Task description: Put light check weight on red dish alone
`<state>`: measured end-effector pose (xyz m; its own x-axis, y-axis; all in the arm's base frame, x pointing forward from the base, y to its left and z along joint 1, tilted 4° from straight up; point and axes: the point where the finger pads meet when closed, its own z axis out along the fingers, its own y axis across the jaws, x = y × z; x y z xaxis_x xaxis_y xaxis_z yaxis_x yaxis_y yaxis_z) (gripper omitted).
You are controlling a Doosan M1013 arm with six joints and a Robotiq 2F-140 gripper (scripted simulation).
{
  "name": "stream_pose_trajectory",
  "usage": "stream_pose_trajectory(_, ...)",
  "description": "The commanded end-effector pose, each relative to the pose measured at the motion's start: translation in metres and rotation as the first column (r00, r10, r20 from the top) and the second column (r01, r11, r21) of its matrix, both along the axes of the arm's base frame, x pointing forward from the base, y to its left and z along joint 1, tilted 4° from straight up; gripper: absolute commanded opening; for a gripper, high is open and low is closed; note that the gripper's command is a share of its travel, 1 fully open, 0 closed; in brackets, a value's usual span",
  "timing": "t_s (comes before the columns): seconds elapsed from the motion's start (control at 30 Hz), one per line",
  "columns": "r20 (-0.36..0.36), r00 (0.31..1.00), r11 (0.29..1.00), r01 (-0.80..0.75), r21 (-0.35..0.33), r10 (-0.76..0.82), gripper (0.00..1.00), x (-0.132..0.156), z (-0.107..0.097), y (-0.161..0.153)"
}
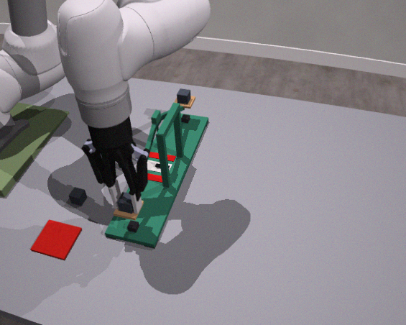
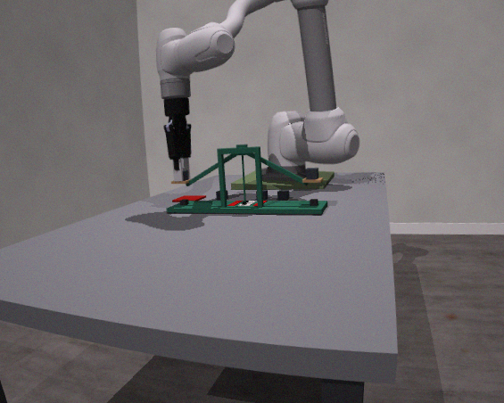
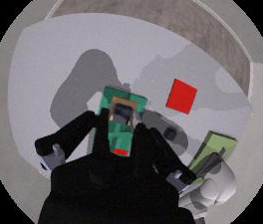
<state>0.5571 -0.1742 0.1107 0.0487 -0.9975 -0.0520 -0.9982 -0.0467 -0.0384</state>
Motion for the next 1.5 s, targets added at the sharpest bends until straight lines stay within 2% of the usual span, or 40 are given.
stream_pose_trajectory(0.0,0.000,1.000,1.000,0.000,0.000,0.000,0.33,0.000,0.000,0.000)
stream_pose_trajectory(0.03,0.000,1.000,1.000,0.000,0.000,0.000,0.35,0.000,0.000,0.000)
stream_pose_trajectory(0.57,0.000,1.000,1.000,0.000,0.000,0.000,0.35,0.000,0.005,0.000)
stream_pose_trajectory(0.73,0.000,1.000,1.000,0.000,0.000,0.000,0.35,-0.001,0.023,-0.001)
stream_pose_trajectory(1.07,0.000,1.000,1.000,0.000,0.000,0.000,0.35,-0.003,0.075,-0.004)
stream_pose_trajectory(1.43,0.000,1.000,1.000,0.000,0.000,0.000,0.35,-0.003,0.090,-0.005)
stream_pose_trajectory(1.47,0.000,1.000,1.000,0.000,0.000,0.000,1.00,-0.003,0.090,-0.005)
